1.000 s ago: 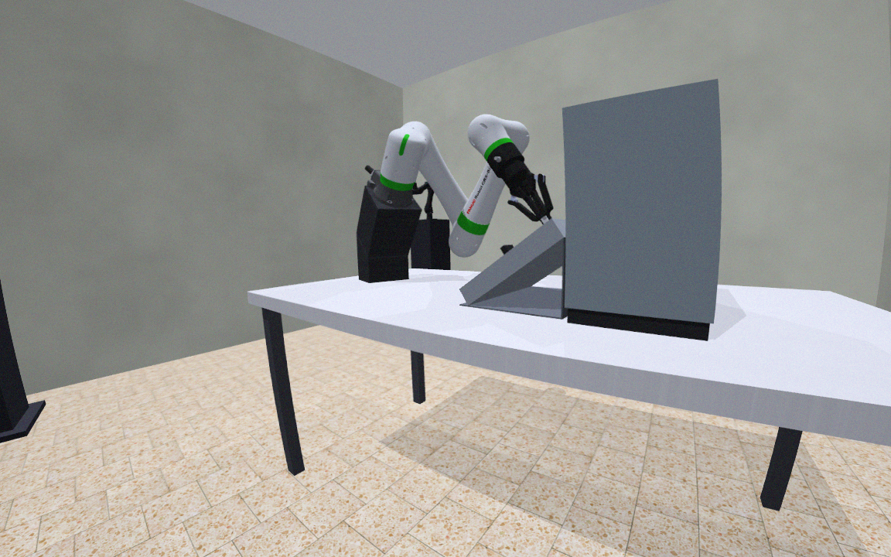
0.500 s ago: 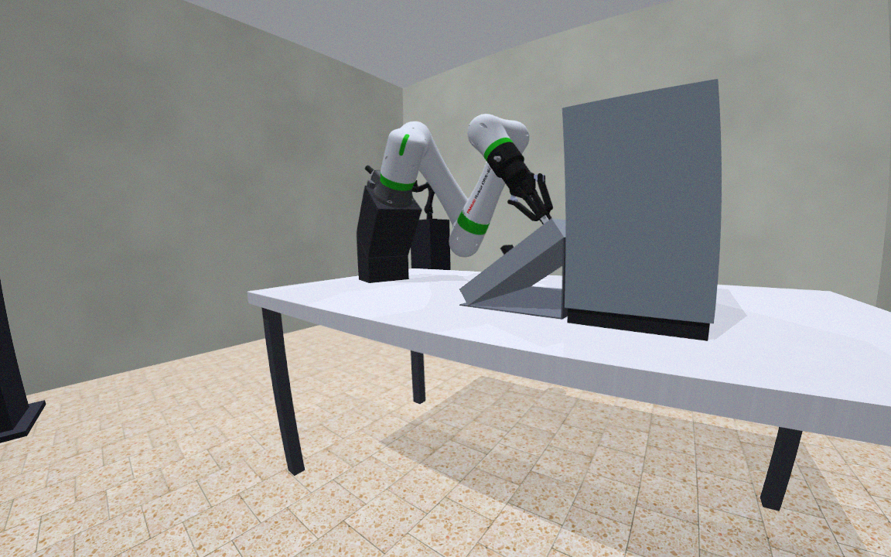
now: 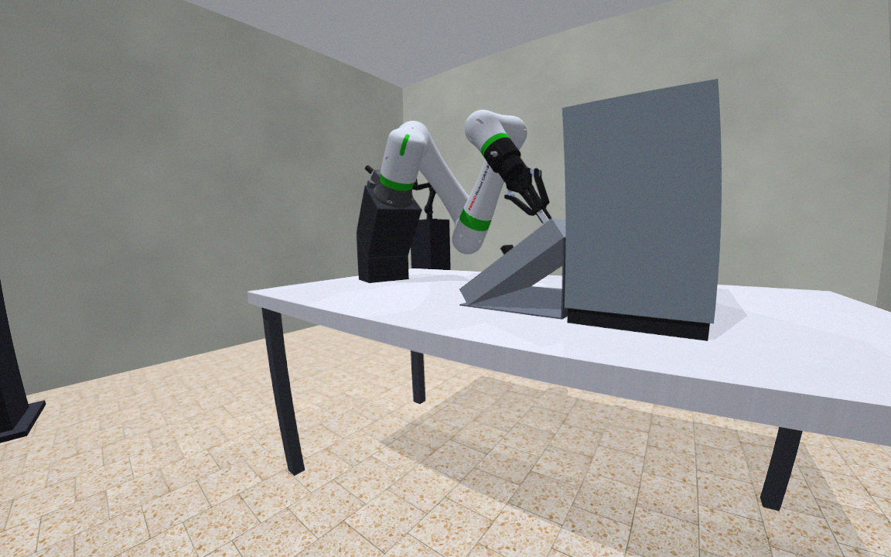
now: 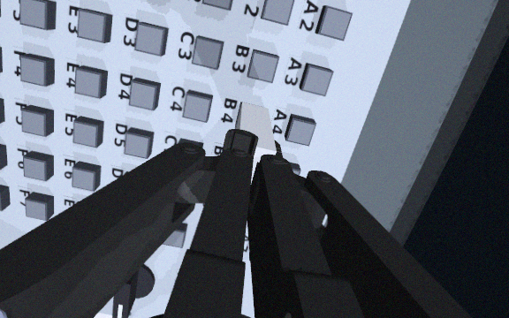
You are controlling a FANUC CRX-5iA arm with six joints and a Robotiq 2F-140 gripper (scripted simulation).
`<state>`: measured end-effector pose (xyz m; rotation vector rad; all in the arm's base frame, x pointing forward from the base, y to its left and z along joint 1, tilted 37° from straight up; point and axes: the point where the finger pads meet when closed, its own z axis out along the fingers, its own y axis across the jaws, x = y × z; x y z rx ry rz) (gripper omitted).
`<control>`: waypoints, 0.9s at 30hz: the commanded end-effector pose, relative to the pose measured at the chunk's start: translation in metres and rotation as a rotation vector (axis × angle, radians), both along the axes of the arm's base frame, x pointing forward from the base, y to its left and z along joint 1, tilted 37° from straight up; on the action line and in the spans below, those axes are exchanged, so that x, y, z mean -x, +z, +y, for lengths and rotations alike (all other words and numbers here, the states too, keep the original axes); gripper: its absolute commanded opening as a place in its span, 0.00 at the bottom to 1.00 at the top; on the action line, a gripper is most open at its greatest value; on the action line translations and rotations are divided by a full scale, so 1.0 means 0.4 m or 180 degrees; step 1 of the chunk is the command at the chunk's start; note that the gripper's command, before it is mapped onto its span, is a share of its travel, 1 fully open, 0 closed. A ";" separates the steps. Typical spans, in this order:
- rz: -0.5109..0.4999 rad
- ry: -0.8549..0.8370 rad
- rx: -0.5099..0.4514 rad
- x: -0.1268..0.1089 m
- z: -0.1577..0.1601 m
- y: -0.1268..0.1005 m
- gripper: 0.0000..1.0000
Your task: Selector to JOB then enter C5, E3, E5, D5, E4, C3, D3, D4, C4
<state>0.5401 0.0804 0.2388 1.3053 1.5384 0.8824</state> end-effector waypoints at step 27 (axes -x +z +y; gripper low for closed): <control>-0.0001 -0.0001 0.0001 0.039 0.001 0.014 0.00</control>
